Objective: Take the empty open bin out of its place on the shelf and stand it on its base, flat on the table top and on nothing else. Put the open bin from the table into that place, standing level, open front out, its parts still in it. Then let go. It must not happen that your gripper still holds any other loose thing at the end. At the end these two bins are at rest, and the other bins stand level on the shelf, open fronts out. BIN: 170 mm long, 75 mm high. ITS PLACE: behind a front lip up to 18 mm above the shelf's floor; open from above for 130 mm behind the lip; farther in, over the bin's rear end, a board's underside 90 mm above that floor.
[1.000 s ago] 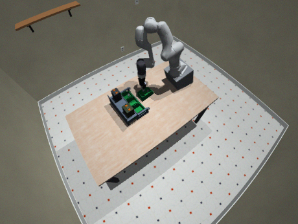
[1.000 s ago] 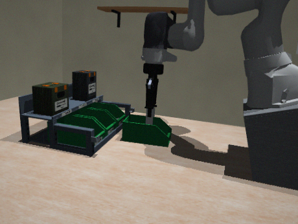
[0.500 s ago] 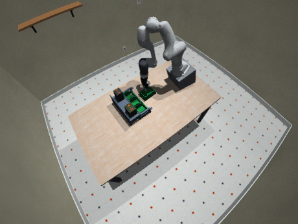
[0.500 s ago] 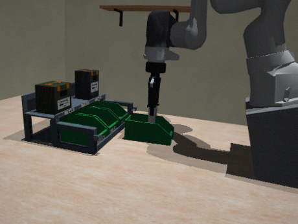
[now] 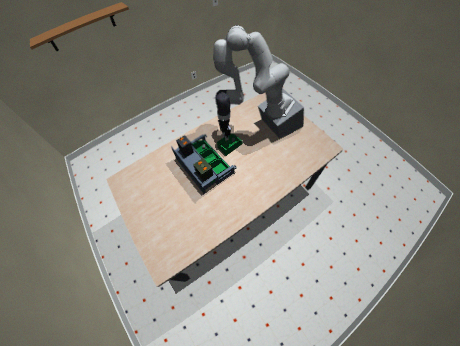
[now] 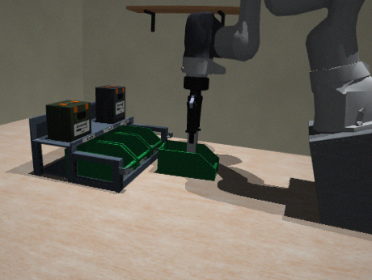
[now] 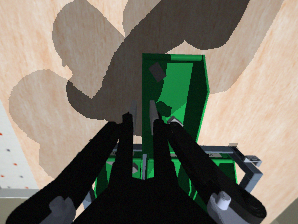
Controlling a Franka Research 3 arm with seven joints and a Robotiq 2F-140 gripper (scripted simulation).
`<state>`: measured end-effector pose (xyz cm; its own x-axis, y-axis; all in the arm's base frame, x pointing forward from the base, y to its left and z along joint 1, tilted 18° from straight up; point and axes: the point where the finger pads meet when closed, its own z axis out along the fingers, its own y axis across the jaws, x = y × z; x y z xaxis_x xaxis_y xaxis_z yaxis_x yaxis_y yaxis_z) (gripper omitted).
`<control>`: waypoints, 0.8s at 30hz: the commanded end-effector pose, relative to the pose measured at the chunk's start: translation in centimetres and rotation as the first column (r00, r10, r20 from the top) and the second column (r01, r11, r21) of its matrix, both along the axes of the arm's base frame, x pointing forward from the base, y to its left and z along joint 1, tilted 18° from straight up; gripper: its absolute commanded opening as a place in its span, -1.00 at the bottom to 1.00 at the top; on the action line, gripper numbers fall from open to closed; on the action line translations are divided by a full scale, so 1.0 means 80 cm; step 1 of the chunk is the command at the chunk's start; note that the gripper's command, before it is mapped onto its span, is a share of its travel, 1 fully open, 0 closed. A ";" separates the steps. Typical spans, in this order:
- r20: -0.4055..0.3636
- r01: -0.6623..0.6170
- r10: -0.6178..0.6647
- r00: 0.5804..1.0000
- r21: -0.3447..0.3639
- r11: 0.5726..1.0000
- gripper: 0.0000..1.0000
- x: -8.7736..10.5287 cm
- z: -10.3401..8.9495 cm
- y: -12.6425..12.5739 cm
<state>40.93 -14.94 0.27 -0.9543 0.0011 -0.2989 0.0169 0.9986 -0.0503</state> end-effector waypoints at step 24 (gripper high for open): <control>0.002 0.004 -0.004 1.000 -0.001 1.000 -0.69 -0.005 0.019 0.000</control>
<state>40.55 -15.22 1.37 -0.9537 0.0268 -0.2995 0.0452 0.9975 -0.0547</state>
